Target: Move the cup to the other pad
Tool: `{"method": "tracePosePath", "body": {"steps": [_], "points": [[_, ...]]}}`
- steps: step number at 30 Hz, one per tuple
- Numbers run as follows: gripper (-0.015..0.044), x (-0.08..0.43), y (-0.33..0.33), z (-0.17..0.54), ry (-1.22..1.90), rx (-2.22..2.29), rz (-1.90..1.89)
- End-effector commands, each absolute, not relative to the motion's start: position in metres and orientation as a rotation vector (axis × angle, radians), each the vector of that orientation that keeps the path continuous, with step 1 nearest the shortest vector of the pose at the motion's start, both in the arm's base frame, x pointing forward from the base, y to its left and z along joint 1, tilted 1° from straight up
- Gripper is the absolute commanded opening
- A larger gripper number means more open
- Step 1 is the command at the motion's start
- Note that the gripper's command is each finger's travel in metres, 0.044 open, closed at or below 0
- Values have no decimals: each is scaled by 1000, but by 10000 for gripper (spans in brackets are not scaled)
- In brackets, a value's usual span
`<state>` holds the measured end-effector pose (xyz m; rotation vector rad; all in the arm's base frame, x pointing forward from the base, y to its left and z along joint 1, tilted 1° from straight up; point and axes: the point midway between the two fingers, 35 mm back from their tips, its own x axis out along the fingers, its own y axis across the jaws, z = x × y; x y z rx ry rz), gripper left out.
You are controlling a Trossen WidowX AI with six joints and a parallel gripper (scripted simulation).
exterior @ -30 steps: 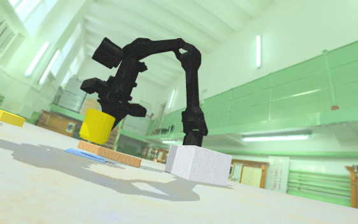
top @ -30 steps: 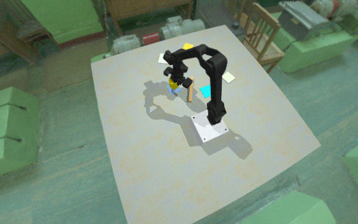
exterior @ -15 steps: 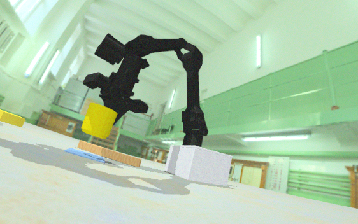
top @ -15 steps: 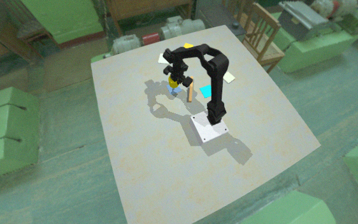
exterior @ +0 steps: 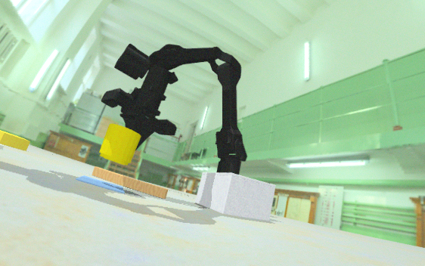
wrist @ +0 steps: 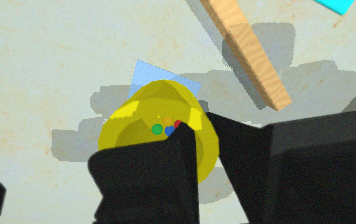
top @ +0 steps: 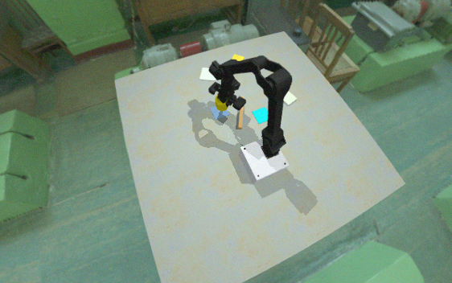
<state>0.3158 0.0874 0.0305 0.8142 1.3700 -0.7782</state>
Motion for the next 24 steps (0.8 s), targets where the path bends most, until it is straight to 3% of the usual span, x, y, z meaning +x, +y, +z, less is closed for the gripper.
{"method": "tracePosePath", "body": {"steps": [1,24], "points": [[0,311,79,30,1370,810,-782],[0,286,25,32,1368,805,-788]]}}
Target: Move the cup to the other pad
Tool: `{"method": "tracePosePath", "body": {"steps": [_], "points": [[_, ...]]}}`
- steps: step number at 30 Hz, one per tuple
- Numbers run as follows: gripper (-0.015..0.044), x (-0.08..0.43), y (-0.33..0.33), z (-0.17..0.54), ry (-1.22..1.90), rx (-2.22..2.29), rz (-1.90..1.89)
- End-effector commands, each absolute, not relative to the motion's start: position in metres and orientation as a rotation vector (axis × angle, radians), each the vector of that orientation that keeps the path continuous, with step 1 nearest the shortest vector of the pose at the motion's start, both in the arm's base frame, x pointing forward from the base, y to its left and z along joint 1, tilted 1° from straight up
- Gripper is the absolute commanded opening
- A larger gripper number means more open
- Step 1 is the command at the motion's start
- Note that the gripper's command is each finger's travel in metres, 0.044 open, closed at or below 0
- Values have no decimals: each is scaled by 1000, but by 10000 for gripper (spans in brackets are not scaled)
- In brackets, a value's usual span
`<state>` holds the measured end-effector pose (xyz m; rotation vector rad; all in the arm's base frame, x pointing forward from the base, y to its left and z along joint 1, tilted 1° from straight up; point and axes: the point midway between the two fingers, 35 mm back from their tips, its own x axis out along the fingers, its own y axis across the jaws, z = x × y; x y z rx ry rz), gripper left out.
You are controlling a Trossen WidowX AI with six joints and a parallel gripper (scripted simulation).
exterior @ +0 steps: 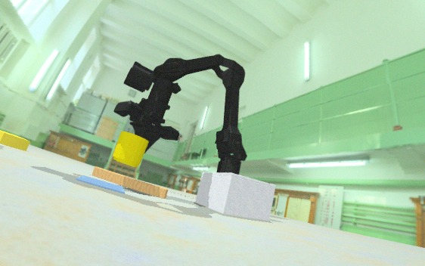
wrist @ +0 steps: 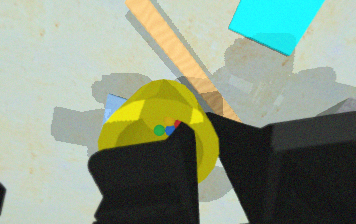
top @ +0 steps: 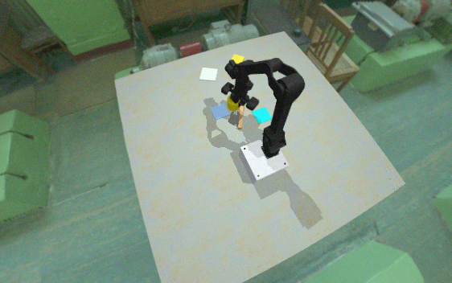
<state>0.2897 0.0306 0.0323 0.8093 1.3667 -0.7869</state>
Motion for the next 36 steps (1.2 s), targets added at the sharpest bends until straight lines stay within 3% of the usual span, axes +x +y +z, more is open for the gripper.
{"method": "tracePosePath", "body": {"steps": [1,36], "points": [[0,285,22,32,1368,804,-789],[0,253,-44,33,1367,798,-795]]}}
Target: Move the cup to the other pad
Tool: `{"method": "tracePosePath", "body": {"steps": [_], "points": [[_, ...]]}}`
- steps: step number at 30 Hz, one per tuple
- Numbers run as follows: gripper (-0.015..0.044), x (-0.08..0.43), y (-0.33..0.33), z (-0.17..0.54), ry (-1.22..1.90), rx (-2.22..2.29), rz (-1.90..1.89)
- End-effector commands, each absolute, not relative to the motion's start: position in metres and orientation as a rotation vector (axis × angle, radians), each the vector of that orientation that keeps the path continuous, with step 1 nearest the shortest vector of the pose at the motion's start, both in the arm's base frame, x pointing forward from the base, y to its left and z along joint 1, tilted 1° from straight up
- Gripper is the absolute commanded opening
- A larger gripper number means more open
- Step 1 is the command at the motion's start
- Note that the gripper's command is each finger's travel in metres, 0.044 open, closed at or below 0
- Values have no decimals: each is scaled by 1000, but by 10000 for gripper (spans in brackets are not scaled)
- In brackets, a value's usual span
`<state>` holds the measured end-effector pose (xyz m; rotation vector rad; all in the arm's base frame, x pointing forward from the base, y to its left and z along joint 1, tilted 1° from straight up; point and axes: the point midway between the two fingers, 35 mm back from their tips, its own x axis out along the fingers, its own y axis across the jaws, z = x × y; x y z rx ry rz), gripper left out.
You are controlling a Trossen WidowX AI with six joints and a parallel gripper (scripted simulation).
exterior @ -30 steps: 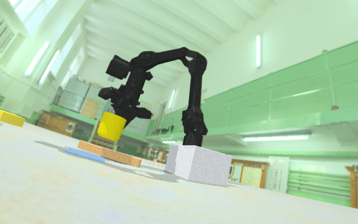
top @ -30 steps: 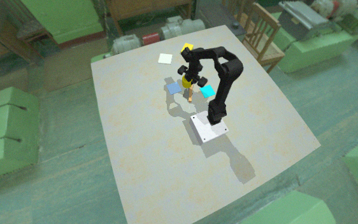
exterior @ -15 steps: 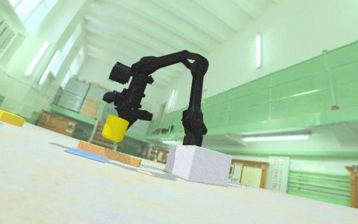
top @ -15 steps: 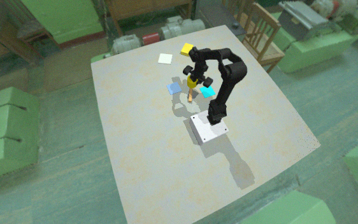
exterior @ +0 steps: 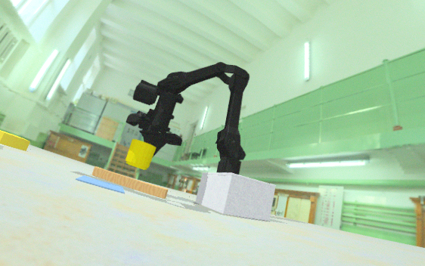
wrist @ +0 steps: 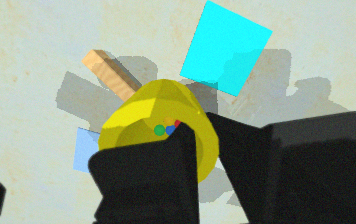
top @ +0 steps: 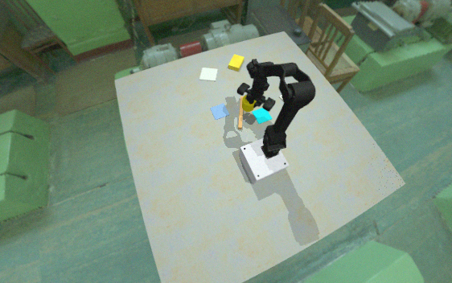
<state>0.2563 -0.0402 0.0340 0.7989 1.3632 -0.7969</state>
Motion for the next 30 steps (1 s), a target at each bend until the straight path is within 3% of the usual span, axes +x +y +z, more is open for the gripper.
{"method": "tracePosePath", "body": {"steps": [1,30], "points": [[0,252,-46,33,1367,798,-795],[0,226,-92,33,1367,793,-800]]}}
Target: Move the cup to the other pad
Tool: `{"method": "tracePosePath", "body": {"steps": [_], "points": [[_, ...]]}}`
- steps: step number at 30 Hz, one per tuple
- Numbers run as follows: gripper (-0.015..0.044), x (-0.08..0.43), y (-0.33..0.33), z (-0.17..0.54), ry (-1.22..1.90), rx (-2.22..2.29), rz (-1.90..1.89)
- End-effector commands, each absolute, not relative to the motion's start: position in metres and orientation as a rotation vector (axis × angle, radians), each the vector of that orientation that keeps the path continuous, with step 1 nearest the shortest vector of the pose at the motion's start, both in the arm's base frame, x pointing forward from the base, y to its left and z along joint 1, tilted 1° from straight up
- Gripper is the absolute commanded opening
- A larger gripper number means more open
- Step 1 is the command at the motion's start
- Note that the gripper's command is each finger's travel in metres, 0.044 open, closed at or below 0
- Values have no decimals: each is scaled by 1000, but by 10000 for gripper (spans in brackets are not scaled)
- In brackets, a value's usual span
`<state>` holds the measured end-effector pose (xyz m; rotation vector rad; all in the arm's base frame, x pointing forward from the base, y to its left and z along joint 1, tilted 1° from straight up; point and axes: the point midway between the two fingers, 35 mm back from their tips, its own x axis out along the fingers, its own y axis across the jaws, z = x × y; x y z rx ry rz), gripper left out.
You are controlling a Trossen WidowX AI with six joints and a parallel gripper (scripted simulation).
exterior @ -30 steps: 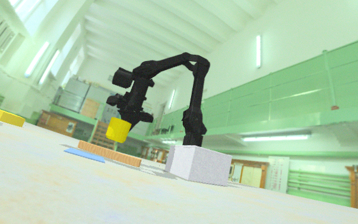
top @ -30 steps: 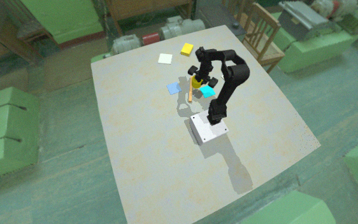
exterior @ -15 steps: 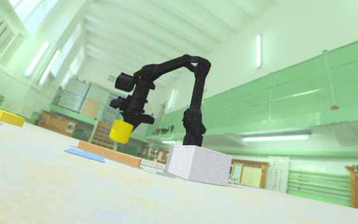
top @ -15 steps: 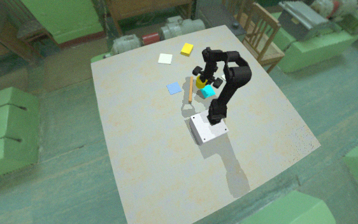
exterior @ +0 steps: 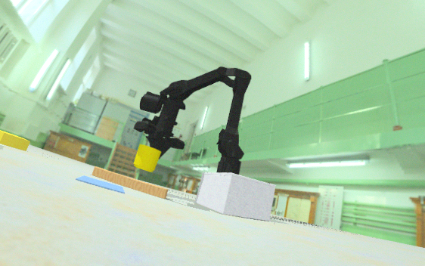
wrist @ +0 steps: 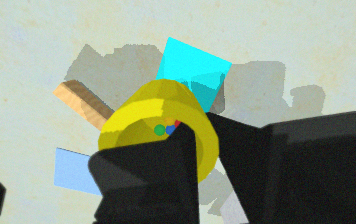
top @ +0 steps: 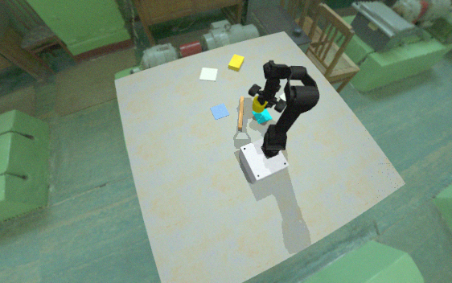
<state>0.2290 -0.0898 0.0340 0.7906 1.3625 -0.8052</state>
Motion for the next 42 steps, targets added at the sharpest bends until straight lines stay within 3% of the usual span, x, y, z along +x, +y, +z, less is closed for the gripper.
{"method": "tracePosePath", "body": {"steps": [1,42], "points": [[0,225,-94,33,1367,793,-800],[0,210,-118,-3,1367,790,-802]]}}
